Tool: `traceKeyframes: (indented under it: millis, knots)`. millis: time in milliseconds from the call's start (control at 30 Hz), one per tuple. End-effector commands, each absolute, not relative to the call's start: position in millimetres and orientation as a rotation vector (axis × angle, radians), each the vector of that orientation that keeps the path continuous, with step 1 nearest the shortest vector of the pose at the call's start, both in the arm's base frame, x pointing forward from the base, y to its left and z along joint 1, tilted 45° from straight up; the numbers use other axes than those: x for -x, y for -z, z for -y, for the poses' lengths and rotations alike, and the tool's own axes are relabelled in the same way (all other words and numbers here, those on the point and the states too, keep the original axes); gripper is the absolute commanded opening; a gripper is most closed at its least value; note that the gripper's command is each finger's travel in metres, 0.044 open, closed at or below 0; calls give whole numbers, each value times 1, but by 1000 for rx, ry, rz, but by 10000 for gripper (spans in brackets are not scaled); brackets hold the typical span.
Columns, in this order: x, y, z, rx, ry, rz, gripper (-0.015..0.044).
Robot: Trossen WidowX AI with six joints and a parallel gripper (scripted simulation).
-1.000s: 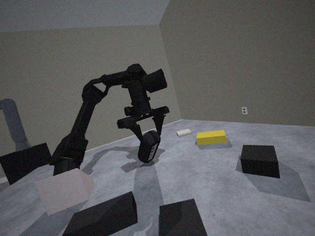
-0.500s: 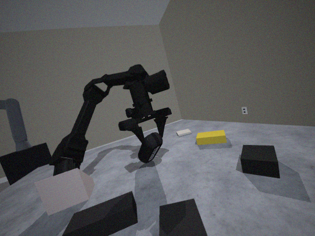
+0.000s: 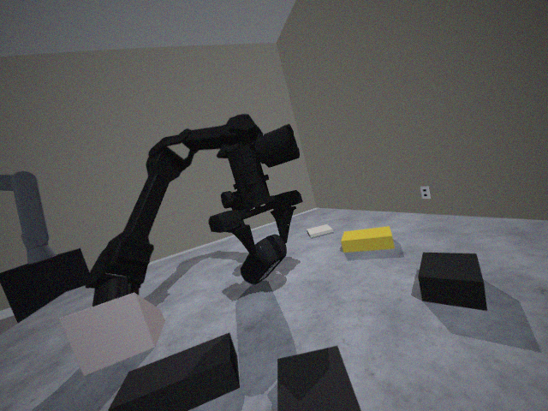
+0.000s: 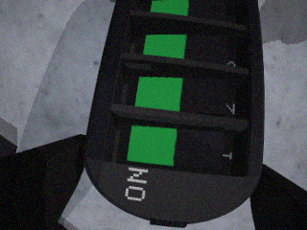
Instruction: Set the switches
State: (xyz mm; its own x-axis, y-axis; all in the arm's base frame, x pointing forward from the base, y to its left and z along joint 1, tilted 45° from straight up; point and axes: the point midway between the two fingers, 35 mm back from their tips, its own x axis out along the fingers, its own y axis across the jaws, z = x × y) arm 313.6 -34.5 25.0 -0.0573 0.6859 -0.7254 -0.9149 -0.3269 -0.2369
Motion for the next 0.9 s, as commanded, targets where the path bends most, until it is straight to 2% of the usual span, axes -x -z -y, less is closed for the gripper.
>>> traceKeyframes:
  millis: [0,867]
  knots:
    - [-313,-20,29,915,-1694,-336,338]
    - [-317,-1,27,916,-1694,-336,338]
